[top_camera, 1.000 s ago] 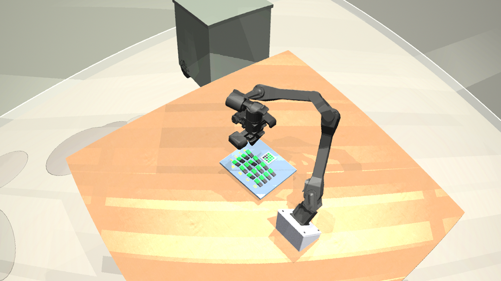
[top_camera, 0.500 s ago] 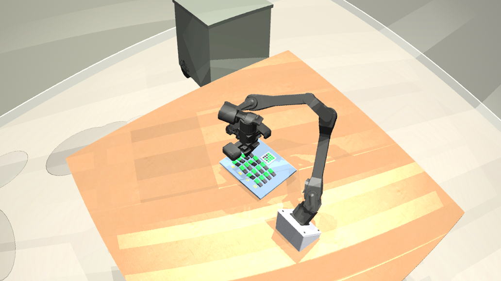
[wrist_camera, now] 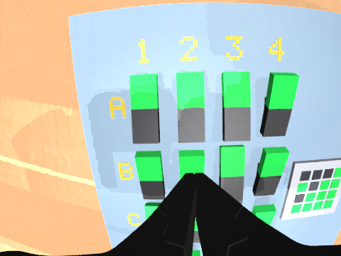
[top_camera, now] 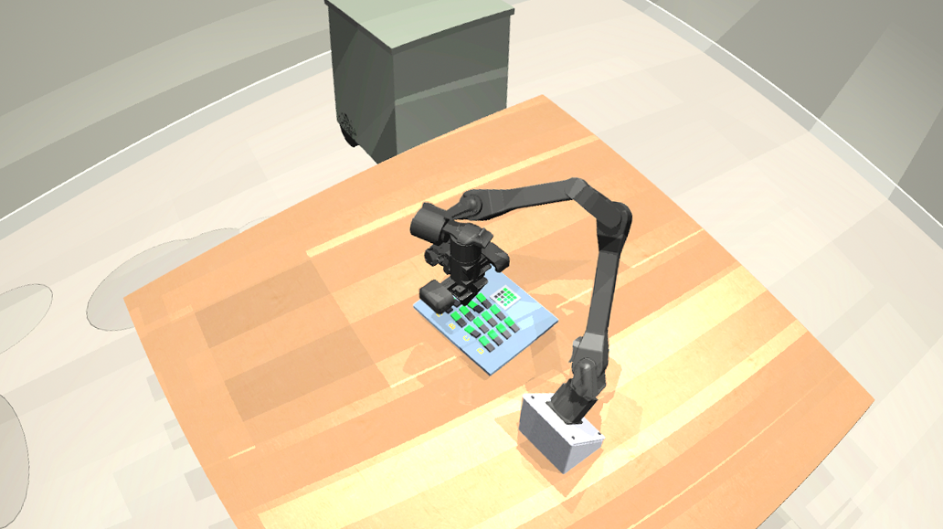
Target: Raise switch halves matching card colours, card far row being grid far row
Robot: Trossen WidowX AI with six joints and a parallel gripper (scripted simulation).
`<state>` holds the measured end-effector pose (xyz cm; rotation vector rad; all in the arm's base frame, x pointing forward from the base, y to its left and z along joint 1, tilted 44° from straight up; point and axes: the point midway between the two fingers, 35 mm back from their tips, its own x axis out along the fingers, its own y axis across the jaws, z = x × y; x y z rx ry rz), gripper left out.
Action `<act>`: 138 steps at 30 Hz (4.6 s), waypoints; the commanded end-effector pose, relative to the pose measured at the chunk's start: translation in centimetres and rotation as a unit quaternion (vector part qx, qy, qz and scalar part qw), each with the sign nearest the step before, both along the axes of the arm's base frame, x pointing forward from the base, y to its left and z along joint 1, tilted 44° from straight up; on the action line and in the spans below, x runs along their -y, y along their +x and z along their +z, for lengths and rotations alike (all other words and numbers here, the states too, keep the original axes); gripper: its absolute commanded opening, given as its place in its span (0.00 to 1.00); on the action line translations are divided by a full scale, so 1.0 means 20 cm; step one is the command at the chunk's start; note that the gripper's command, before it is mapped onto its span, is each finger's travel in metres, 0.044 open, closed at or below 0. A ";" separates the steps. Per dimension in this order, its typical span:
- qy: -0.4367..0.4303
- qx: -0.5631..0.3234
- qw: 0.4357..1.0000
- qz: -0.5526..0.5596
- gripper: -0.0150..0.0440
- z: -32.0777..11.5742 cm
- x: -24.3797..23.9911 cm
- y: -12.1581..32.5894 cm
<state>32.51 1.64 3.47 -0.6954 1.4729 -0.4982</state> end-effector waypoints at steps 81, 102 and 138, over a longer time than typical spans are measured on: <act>-0.001 -0.001 1.000 0.001 0.25 -0.05 0.05 0.00; 0.000 0.014 1.000 0.020 0.25 0.13 0.05 -0.09; 0.000 0.015 1.000 0.020 0.25 0.04 0.14 -0.08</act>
